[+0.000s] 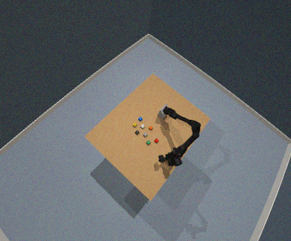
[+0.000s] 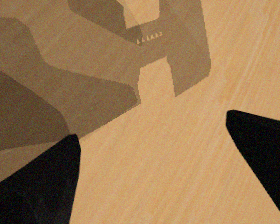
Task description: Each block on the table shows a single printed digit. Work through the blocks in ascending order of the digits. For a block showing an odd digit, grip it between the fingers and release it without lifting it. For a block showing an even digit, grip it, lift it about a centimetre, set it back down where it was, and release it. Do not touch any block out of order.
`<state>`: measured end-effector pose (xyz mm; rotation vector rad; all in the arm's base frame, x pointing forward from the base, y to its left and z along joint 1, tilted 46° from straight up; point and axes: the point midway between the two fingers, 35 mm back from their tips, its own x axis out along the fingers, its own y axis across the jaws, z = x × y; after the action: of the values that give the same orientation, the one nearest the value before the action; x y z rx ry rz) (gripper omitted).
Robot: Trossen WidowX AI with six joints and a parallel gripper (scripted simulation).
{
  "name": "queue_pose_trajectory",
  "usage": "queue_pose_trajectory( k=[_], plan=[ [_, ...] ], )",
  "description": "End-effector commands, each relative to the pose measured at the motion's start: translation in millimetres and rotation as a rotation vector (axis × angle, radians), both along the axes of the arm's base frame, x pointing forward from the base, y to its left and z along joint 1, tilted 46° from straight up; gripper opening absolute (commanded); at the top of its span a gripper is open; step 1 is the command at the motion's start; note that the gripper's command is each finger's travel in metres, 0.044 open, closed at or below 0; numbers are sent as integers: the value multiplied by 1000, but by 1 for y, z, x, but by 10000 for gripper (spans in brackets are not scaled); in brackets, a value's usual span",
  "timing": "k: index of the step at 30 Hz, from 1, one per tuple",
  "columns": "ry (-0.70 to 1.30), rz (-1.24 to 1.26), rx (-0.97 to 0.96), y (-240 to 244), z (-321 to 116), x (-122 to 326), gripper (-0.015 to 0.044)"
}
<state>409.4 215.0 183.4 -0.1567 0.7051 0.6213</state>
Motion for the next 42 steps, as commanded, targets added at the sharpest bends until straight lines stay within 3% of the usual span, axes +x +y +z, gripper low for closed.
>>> queue_pose_trajectory(
  k=[1, 10, 21, 31, 42],
  plan=[
    [118, -54, -82, -57, -45, 17, 400],
    [453, -167, -149, -202, -143, 5, 400],
    [824, -261, 63, -332, -226, -90, 400],
    [939, -287, 398, -382, -261, -183, 400],
    [938, -288, 426, -384, -262, -189, 400]
  ],
)
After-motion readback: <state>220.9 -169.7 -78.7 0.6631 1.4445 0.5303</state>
